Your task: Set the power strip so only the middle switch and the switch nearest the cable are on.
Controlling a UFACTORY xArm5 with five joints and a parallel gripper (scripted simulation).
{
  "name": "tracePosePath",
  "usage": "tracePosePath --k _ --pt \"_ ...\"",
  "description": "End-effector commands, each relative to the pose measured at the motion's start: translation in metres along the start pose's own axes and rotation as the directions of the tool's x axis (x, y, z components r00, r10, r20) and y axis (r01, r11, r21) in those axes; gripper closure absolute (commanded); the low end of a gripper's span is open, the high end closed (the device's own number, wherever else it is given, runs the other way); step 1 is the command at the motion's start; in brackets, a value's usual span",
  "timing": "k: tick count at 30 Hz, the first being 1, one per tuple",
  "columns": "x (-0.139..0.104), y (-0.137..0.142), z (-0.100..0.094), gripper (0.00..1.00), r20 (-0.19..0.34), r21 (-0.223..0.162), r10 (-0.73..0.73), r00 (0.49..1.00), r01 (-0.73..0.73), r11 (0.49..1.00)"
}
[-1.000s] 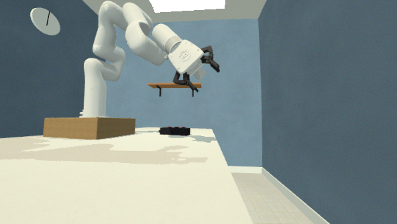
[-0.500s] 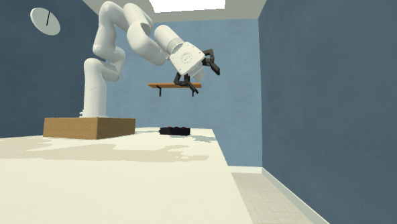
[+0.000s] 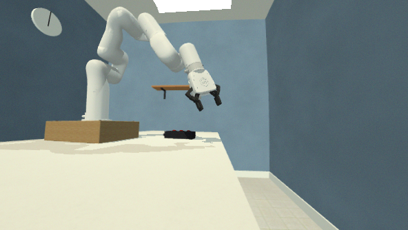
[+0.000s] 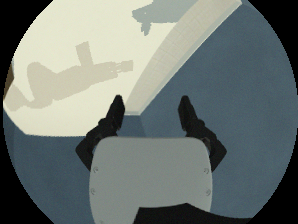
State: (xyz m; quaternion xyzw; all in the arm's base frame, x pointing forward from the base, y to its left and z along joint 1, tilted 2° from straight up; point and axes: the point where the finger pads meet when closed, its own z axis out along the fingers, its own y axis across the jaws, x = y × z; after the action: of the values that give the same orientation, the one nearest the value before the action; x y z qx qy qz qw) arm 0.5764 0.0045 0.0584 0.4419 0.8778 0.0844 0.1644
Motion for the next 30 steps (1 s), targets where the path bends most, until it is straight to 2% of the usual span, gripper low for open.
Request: tracePosePath --k 1,3,4,6,7,8,9,10,12,13,14,15,16,17,18,19,20,21,22,23,24,25,27,29,30 --pt "0.054 0.012 0.005 0.0 -0.12 0.076 -0.229 0.966 0.239 0.968" --pt "0.054 0.012 0.005 0.0 -0.138 0.085 -0.259 0.956 0.272 0.959" --pt "0.081 0.014 0.004 0.0 -0.191 0.097 -0.35 0.917 0.373 0.923" --pt "0.081 0.014 0.004 0.0 -0.205 0.101 -0.37 0.906 0.396 0.913" --pt "0.108 0.014 0.002 0.0 -0.263 0.104 -0.457 0.85 0.496 0.862" --pt "0.108 0.014 0.002 0.0 -0.274 0.106 -0.472 0.838 0.514 0.851" --pt "0.134 0.013 -0.001 0.0 -0.309 0.1 -0.521 0.796 0.572 0.814" --pt "0.134 0.013 -0.001 0.0 -0.334 0.099 -0.551 0.765 0.609 0.787" --pt "0.134 0.013 -0.001 0.0 -0.334 0.099 -0.551 0.765 0.609 0.787" --pt "0.158 0.01 -0.006 0.0 -0.406 0.08 -0.632 0.66 0.715 0.695" --pt "0.158 0.01 -0.006 0.0 -0.406 0.08 -0.632 0.66 0.715 0.695" --pt "0.18 0.007 -0.012 0.0 -0.445 0.061 -0.672 0.593 0.768 0.637" --pt "0.18 0.007 -0.012 0.0 -0.465 0.053 -0.687 0.559 0.792 0.608" --pt "0.18 0.007 -0.012 0.0 -0.465 0.053 -0.687 0.559 0.792 0.608" --pt "0.2 0.003 -0.019 0.0 -0.509 0.023 -0.722 0.468 0.847 0.532" --pt "0.2 0.003 -0.019 0.0 -0.515 0.02 -0.726 0.456 0.853 0.522" --pt "0.218 -0.002 -0.026 0.0 -0.547 -0.009 -0.746 0.379 0.889 0.458" --pt "0.218 -0.002 -0.026 0.0 -0.557 -0.017 -0.75 0.356 0.898 0.439" --pt "0.234 -0.006 -0.033 0.0 -0.583 -0.046 -0.761 0.285 0.923 0.381" --pt "0.234 -0.006 -0.033 0.0 -0.591 -0.055 -0.762 0.264 0.93 0.364" --pt "0.247 -0.011 -0.039 0.0 -0.616 -0.089 -0.766 0.186 0.949 0.302" --pt "0.247 -0.011 -0.039 0.0 -0.617 -0.091 -0.766 0.181 0.95 0.298" --pt "0.266 -0.018 -0.05 0.0 -0.651 -0.152 -0.757 0.052 0.968 0.197" --pt "0.266 -0.018 -0.05 0.0 -0.651 -0.152 -0.757 0.052 0.968 0.197" --pt "0.272 -0.02 -0.054 0.0 -0.661 -0.175 -0.751 0.007 0.971 0.163"
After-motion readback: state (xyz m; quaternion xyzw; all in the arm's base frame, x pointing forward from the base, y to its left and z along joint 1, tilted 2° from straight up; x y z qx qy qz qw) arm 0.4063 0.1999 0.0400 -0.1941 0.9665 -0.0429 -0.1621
